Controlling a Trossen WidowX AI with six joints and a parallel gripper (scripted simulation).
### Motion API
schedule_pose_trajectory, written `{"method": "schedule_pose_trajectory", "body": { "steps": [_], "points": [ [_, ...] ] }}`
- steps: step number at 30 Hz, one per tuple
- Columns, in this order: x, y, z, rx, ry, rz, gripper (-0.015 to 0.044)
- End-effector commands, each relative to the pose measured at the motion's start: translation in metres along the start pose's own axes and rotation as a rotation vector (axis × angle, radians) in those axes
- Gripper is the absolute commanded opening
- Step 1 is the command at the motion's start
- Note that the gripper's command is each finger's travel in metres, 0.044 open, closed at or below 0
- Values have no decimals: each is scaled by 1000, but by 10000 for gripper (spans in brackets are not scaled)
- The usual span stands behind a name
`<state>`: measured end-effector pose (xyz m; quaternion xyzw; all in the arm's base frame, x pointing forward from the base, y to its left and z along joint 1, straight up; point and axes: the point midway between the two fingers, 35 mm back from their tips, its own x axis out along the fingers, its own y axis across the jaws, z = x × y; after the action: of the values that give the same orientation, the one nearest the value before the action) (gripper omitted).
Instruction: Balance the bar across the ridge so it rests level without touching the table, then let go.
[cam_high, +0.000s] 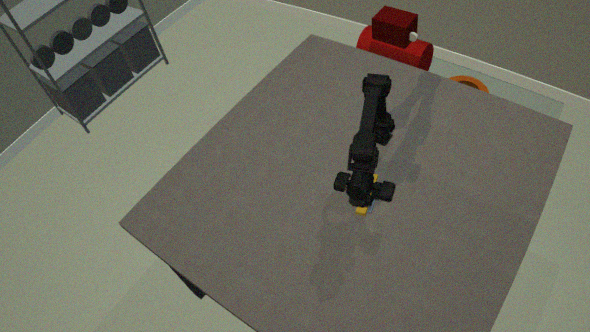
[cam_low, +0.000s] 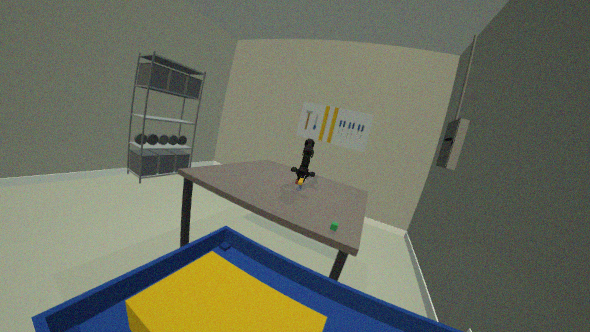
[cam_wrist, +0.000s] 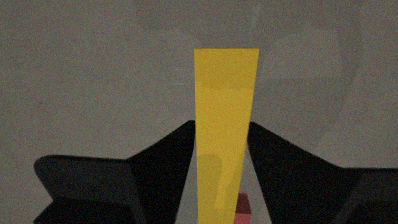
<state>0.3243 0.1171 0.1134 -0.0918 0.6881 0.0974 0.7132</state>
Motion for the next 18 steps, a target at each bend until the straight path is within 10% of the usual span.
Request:
{"method": "schedule_pose_trajectory", "body": {
  "steps": [1, 9, 18],
  "points": [
    [0, 0, 0, 0, 0, 0, 185],
    [0, 0, 0, 0, 0, 0, 185],
    [0, 0, 0, 0, 0, 0, 421]
  ]
}}
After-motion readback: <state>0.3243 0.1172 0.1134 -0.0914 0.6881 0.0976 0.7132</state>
